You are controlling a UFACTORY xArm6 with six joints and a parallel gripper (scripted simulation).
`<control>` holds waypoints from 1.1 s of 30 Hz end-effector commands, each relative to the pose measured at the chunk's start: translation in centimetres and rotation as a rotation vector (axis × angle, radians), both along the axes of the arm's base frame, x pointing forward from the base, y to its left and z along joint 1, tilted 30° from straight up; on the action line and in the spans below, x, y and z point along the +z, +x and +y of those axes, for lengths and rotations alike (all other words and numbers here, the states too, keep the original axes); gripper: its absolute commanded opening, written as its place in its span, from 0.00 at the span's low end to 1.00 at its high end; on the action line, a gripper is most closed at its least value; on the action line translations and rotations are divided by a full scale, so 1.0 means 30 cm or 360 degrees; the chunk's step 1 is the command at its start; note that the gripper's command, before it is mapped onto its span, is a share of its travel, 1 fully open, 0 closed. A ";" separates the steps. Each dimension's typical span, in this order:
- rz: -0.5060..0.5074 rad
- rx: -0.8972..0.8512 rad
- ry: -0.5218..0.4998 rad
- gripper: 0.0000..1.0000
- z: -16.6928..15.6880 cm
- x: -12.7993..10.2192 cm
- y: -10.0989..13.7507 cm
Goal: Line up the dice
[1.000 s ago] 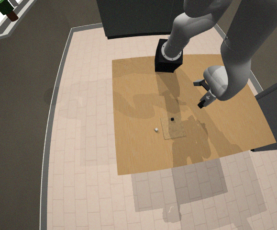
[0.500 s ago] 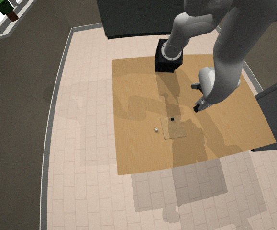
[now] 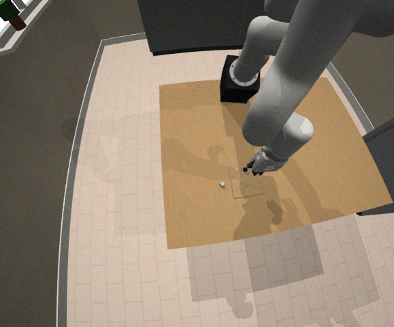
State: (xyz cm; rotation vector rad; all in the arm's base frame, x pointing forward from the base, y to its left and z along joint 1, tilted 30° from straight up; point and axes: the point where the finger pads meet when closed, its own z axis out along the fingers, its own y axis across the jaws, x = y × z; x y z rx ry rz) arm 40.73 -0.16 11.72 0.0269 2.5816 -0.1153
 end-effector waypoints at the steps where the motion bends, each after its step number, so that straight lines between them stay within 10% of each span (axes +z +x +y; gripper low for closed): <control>1: 0.0051 -0.0019 0.0054 0.11 -0.042 0.017 0.014; 33: 0.0052 -0.0018 0.0055 0.11 -0.046 -0.024 0.038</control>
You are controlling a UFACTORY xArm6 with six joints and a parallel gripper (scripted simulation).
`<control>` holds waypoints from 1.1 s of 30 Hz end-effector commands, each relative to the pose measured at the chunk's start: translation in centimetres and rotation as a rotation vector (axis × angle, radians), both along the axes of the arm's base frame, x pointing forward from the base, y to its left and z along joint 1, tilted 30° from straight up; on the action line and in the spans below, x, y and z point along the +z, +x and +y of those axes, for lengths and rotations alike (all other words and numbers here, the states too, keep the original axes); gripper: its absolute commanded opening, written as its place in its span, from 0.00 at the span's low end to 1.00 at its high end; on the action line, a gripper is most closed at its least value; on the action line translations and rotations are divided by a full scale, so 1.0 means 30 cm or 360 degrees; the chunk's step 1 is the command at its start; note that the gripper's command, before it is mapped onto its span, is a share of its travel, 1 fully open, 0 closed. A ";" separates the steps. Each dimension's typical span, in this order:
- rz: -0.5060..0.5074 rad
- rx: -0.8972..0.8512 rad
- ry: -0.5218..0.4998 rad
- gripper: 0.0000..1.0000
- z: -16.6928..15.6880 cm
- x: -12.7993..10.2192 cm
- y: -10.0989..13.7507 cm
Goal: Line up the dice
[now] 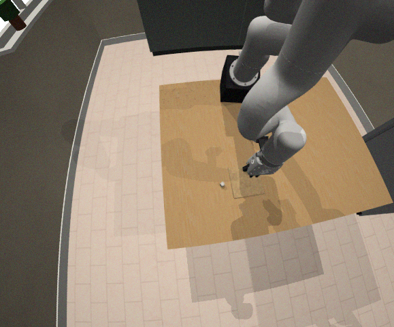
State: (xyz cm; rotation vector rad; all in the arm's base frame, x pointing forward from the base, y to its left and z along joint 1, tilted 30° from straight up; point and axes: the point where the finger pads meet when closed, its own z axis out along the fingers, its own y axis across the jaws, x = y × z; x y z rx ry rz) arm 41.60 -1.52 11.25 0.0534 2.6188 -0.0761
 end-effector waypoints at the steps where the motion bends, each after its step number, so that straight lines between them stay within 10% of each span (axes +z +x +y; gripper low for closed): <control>1: -0.0004 0.0000 0.0000 0.11 -0.001 -0.012 0.012; 33: -0.0004 0.0000 0.0000 0.11 -0.013 -0.136 0.084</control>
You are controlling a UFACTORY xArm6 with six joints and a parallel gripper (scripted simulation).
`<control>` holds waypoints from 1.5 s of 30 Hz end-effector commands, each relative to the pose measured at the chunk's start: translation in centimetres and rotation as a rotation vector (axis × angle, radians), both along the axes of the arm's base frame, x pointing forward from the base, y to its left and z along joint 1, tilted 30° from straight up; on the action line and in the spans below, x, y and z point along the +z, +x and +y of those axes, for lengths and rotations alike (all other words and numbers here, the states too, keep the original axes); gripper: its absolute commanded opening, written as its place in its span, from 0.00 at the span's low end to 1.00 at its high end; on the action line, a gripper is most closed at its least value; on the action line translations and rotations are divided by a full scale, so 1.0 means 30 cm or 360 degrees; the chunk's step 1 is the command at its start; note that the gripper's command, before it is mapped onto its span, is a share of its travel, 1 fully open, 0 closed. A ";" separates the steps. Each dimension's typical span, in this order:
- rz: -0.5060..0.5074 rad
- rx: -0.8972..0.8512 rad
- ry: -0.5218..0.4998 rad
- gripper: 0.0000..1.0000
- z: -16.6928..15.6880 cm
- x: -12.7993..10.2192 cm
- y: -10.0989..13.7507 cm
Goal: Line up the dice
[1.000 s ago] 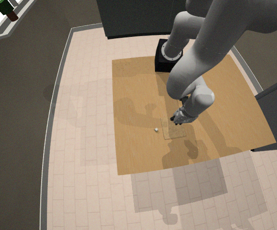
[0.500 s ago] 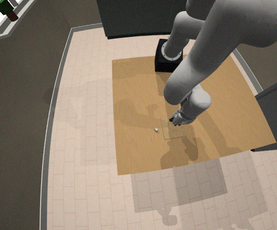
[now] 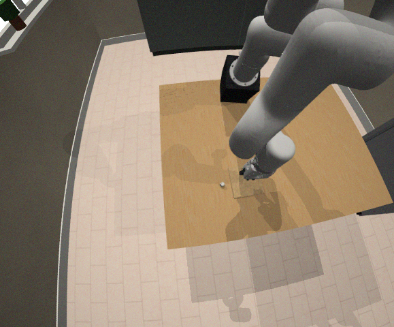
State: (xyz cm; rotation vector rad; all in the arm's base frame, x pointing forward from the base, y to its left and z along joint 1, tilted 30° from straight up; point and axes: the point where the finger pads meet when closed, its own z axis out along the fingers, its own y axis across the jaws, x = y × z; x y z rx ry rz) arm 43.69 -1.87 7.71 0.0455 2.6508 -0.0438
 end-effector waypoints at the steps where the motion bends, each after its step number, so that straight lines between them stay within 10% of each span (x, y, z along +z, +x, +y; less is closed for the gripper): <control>1: -0.0053 -0.0018 -0.0036 0.11 -0.002 -0.023 0.018; 45: -0.0053 -0.0018 -0.0036 0.11 -0.011 -0.118 0.074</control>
